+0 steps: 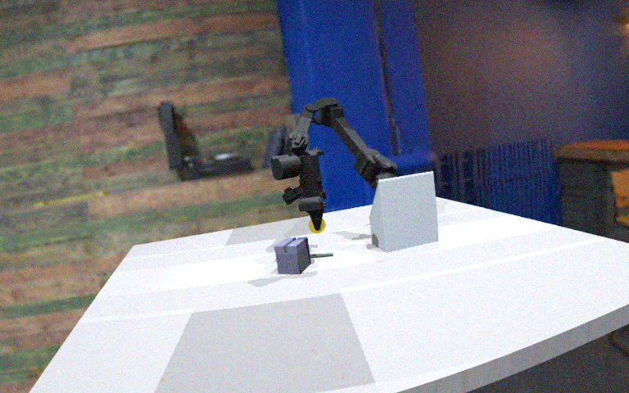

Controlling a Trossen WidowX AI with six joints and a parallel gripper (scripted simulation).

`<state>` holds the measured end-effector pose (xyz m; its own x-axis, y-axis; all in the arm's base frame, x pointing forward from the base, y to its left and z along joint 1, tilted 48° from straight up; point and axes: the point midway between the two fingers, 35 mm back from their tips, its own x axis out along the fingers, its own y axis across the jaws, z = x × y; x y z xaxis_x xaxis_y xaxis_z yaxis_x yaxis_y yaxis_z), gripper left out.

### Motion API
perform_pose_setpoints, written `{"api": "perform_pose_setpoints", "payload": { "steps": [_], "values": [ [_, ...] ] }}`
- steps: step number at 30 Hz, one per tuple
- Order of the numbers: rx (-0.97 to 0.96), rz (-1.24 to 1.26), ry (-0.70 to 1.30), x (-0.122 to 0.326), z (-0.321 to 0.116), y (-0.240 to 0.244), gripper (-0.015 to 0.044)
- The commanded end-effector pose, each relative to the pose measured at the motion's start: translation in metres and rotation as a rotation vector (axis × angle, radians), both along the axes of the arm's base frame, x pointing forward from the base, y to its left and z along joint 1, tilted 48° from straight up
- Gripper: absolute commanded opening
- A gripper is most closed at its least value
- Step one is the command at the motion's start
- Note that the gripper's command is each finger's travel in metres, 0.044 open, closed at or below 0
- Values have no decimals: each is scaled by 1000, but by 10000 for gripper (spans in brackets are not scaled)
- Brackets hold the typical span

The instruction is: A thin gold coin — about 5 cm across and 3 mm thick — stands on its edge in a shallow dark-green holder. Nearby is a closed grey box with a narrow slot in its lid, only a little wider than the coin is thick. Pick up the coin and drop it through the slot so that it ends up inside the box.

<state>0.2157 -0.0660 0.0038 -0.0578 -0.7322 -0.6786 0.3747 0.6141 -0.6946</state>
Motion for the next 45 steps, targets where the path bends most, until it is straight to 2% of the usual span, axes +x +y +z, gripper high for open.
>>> {"api": "perform_pose_setpoints", "payload": {
  "steps": [1, 11, 45],
  "values": [
    [4, -7, -18, 2, 8, 7, 0],
    [-2, 4, -3, 0, 20, 17, 0],
    [62, 788, 845, 6, 22, 16, 0]
  ]
}}
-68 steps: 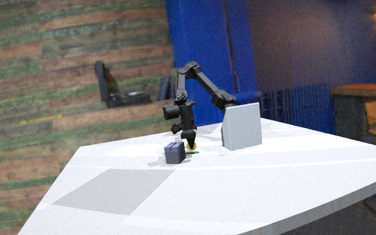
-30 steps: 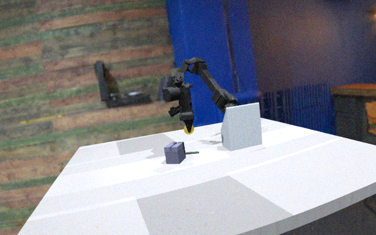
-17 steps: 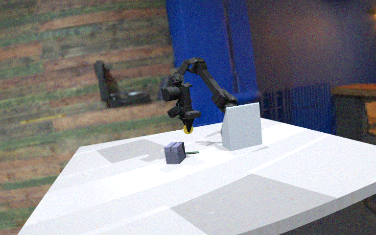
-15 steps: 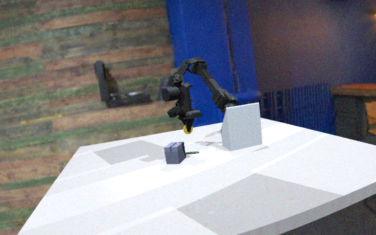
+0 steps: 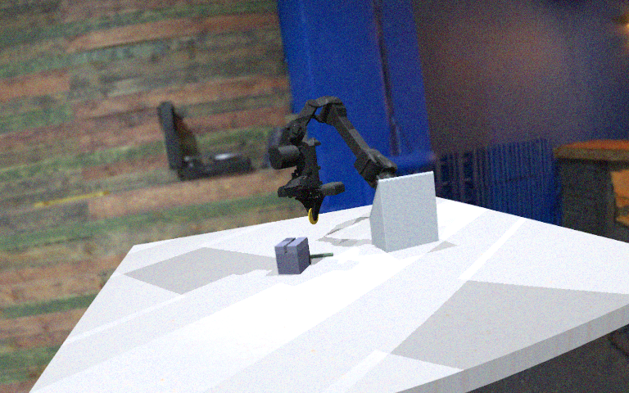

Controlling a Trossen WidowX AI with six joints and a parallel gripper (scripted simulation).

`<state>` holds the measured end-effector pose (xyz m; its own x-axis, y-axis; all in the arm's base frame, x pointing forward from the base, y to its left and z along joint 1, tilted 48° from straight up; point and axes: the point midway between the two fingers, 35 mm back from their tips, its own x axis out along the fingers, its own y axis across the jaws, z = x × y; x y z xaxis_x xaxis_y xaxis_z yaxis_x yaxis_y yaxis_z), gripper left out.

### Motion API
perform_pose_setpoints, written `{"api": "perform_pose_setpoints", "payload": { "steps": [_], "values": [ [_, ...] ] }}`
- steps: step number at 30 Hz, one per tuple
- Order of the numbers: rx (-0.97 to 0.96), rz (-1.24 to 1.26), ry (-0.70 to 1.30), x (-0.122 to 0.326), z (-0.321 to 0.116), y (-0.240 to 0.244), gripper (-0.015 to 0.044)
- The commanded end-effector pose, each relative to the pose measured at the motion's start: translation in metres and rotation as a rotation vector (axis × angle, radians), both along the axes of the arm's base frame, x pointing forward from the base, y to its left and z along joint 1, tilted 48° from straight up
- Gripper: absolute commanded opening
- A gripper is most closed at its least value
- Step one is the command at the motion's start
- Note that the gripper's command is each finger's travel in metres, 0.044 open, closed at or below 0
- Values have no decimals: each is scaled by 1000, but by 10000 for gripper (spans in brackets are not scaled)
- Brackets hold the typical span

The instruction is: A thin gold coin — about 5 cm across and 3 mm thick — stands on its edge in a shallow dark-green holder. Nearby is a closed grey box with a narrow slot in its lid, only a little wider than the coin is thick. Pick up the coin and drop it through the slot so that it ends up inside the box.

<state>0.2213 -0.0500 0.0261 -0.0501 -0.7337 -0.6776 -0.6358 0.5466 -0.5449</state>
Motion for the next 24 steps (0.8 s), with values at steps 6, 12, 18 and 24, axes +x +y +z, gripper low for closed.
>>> {"api": "perform_pose_setpoints", "payload": {
  "steps": [6, 12, 18, 24],
  "values": [
    [12, 158, 175, 1, 0, 0, 0],
    [12, 158, 175, 5, -1, 1, 0],
    [12, 158, 174, 18, -5, 7, 0],
    [13, 162, 173, 31, -11, 12, 0]
  ]
}}
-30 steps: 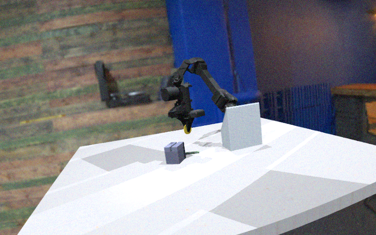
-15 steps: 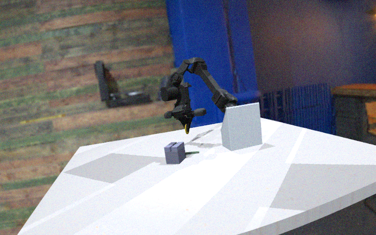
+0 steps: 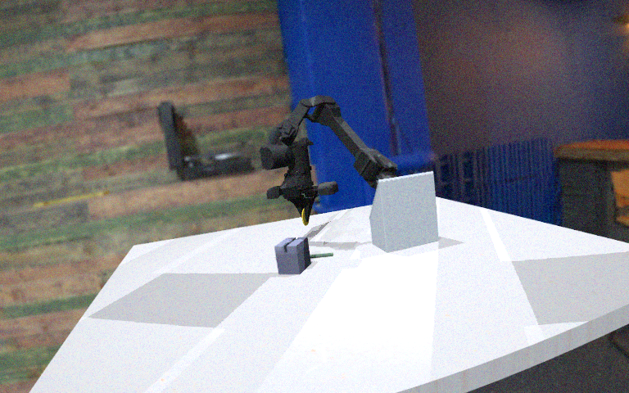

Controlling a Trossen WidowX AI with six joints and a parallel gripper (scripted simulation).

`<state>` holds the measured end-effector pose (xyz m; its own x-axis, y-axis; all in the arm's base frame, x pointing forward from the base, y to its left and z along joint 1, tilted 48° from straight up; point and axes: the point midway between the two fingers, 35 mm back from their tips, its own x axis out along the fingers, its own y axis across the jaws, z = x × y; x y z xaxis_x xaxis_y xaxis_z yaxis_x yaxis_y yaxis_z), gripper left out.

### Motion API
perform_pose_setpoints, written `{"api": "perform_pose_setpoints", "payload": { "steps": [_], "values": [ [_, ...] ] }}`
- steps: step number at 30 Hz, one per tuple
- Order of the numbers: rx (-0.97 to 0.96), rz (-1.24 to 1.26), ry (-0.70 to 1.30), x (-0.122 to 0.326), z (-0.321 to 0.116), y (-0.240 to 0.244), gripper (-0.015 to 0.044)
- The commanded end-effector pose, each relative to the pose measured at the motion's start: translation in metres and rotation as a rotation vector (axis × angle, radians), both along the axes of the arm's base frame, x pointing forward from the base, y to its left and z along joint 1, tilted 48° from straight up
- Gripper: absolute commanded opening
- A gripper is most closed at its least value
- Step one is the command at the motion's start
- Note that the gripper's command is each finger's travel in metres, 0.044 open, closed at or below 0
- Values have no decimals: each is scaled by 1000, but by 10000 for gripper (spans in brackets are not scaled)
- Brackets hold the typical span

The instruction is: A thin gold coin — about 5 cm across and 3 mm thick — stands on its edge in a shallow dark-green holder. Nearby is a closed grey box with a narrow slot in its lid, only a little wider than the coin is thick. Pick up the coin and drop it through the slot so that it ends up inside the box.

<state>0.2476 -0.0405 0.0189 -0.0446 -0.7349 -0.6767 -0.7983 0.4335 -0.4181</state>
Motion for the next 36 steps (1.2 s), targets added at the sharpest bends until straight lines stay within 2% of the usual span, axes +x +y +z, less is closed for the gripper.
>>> {"api": "perform_pose_setpoints", "payload": {
  "steps": [1, 27, 36],
  "values": [
    [3, -1, 4, 7, -5, 4, 0],
    [3, -6, 0, 60, -39, 28, 0],
    [2, 0, -3, 59, -36, 27, 0]
  ]
}}
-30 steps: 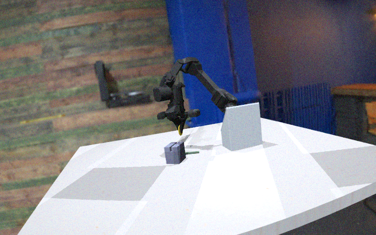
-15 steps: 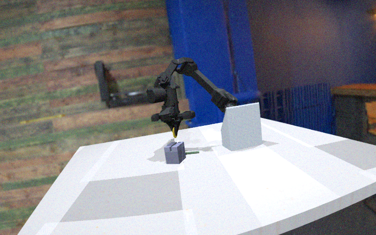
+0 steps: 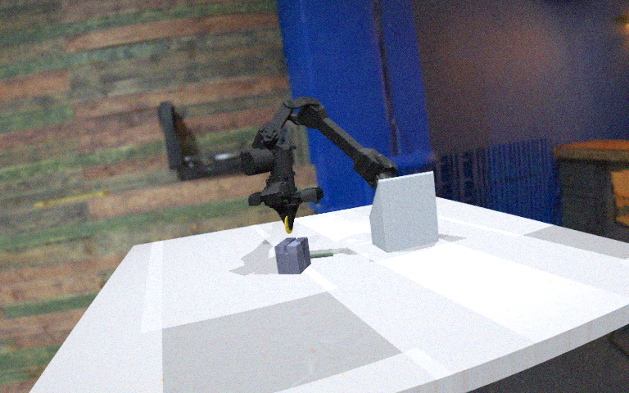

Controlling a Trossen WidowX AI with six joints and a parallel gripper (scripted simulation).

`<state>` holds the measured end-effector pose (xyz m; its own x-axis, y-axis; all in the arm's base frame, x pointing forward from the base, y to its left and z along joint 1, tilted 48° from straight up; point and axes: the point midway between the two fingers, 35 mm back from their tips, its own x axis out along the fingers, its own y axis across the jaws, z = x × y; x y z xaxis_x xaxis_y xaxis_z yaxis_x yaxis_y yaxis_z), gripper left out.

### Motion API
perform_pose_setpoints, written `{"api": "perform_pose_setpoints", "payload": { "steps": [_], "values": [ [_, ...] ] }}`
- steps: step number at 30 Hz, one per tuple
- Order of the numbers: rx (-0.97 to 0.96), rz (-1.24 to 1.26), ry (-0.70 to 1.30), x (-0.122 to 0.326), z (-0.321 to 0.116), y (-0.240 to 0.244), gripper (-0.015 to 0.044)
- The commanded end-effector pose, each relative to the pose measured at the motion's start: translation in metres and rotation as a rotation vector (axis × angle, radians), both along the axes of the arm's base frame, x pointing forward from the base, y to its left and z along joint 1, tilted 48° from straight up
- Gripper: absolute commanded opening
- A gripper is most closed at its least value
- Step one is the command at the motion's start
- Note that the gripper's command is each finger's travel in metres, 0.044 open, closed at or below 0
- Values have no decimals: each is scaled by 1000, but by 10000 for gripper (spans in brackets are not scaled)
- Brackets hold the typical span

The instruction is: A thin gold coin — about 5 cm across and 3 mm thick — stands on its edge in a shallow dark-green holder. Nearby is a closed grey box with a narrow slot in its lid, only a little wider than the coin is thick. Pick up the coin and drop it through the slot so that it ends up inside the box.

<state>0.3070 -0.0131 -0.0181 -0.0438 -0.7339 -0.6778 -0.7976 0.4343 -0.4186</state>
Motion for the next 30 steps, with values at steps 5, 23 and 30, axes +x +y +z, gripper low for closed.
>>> {"api": "perform_pose_setpoints", "payload": {
  "steps": [5, 23, 30],
  "values": [
    [1, 0, -2, 0, 1, 0, 0],
    [1, -1, -6, 2, -4, 1, 0],
    [1, 1, -5, 2, -3, 1, 0]
  ]
}}
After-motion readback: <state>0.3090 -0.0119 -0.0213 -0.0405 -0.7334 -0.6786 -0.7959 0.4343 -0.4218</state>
